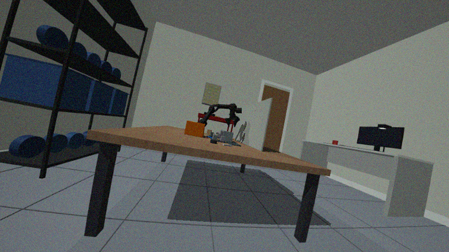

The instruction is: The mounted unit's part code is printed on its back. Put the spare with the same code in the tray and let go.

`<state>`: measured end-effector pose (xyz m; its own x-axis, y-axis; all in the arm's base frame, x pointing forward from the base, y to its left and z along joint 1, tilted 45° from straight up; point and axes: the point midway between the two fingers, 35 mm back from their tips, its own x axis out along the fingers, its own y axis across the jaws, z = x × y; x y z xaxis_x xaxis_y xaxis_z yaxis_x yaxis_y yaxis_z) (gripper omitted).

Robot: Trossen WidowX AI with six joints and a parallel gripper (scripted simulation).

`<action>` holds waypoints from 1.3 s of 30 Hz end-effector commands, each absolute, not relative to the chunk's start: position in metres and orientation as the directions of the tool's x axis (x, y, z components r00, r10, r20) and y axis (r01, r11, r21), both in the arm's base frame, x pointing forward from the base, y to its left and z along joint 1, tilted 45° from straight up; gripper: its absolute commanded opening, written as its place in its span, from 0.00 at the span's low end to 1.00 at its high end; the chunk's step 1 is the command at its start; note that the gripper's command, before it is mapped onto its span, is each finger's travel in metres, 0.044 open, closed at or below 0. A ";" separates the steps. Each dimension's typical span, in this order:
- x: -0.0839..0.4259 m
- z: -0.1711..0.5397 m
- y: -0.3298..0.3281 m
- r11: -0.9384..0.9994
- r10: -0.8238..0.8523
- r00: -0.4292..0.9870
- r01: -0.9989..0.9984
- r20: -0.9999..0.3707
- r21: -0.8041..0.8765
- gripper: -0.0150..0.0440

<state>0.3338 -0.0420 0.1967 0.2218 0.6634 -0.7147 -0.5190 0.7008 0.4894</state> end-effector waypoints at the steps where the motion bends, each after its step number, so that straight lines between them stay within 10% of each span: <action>1: 0.334 0.196 -0.043 0.704 0.661 0.219 -0.512 -0.717 0.493 1.00; 20: 0.153 0.246 0.108 0.045 0.701 0.073 -0.997 -0.710 -0.058 1.00; 39: 0.147 0.242 0.106 0.036 0.700 0.071 -0.997 -0.710 -0.064 0.76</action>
